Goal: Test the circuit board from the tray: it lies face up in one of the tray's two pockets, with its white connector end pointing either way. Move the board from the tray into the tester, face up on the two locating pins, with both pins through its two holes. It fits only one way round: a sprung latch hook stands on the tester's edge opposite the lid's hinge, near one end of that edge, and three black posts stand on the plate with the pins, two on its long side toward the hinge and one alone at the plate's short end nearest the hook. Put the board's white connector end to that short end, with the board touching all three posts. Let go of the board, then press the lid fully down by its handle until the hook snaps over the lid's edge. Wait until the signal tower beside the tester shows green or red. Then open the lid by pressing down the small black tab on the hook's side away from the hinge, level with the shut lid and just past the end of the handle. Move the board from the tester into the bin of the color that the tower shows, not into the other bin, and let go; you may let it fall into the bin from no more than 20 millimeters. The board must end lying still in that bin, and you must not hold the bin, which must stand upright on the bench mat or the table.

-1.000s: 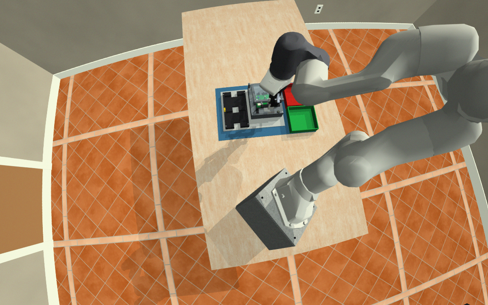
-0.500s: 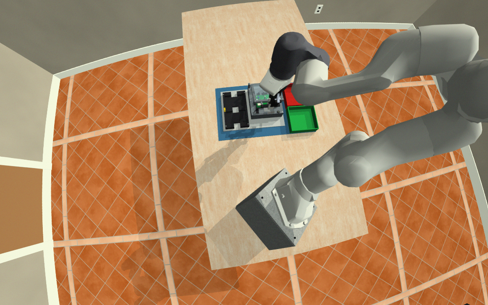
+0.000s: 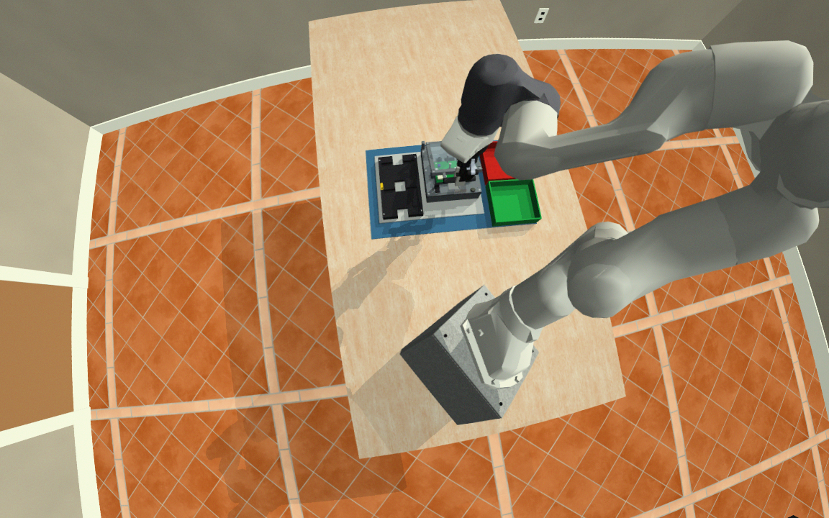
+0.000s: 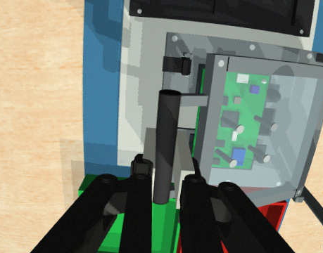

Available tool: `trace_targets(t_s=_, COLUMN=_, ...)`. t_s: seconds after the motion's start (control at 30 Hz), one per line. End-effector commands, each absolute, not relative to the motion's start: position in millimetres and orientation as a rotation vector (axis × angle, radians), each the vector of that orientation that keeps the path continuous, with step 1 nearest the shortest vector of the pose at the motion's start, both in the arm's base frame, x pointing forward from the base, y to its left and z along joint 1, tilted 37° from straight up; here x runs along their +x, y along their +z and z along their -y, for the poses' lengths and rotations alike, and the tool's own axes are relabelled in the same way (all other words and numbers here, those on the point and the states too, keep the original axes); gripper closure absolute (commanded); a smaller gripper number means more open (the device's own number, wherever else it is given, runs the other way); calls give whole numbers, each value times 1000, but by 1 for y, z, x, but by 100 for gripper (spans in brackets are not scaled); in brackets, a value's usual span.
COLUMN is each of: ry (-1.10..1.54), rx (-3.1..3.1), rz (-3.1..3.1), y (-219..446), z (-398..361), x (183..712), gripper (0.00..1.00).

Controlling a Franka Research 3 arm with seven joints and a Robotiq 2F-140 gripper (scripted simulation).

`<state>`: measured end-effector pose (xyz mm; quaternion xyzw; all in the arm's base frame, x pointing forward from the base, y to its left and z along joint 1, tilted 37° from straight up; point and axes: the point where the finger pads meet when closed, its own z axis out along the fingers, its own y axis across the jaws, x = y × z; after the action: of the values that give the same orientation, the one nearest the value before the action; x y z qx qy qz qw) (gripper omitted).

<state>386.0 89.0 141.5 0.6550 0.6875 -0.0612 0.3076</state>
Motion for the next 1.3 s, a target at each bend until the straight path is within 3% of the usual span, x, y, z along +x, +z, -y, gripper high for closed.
trace_targets(t_s=0.0, ry=-157, rx=1723, rz=-1820, y=146, z=-91, x=388, gripper=100)
trace_targets(t_s=0.27, ry=-157, rx=1723, rz=-1820, y=146, z=-91, x=388, gripper=100)
trace_targets(t_s=0.3, ry=-157, rx=1723, rz=-1820, y=146, z=-91, x=388, gripper=84)
trace_targets(t_s=1.27, ry=-157, rx=1723, rz=-1820, y=146, z=-91, x=388, gripper=84)
